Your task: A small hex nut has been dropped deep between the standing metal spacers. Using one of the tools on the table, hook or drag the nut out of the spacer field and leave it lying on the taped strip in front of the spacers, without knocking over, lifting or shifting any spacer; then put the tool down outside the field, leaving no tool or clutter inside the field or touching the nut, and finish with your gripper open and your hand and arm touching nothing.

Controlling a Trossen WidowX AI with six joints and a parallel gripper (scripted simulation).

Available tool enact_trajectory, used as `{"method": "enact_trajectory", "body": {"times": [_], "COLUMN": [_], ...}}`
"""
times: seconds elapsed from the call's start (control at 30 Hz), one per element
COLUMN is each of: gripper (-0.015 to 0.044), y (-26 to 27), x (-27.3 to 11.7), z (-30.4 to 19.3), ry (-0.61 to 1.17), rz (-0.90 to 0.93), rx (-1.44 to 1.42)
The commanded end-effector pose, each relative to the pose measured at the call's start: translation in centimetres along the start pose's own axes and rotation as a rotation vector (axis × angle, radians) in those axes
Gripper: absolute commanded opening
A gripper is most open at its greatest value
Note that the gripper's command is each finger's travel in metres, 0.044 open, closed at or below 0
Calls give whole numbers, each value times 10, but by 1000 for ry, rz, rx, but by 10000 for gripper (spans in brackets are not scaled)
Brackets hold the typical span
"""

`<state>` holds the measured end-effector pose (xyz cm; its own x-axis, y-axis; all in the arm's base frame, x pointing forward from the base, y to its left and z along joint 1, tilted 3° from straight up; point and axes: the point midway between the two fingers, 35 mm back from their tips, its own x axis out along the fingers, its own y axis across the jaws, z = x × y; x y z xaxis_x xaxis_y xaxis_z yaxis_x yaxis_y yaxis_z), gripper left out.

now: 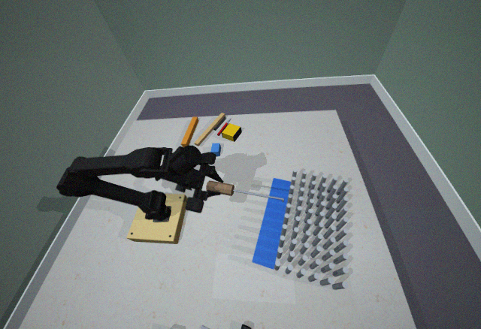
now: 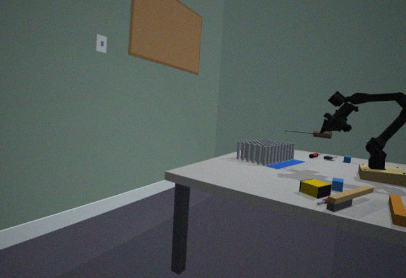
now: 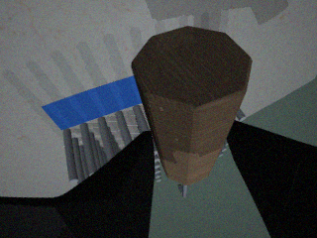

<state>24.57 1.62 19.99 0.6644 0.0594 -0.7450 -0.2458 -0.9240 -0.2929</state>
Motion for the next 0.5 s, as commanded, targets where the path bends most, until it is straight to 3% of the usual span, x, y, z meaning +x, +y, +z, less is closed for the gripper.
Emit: {"method": "enact_trajectory", "body": {"times": [0.0, 0.2, 0.47], "gripper": [0, 0, 0], "y": [17, 19, 27], "x": [-4, 1, 37], "z": [5, 6, 17], "ry": [15, 16, 18], "rz": [41, 43, 43], "rx": [56, 58, 59]}}
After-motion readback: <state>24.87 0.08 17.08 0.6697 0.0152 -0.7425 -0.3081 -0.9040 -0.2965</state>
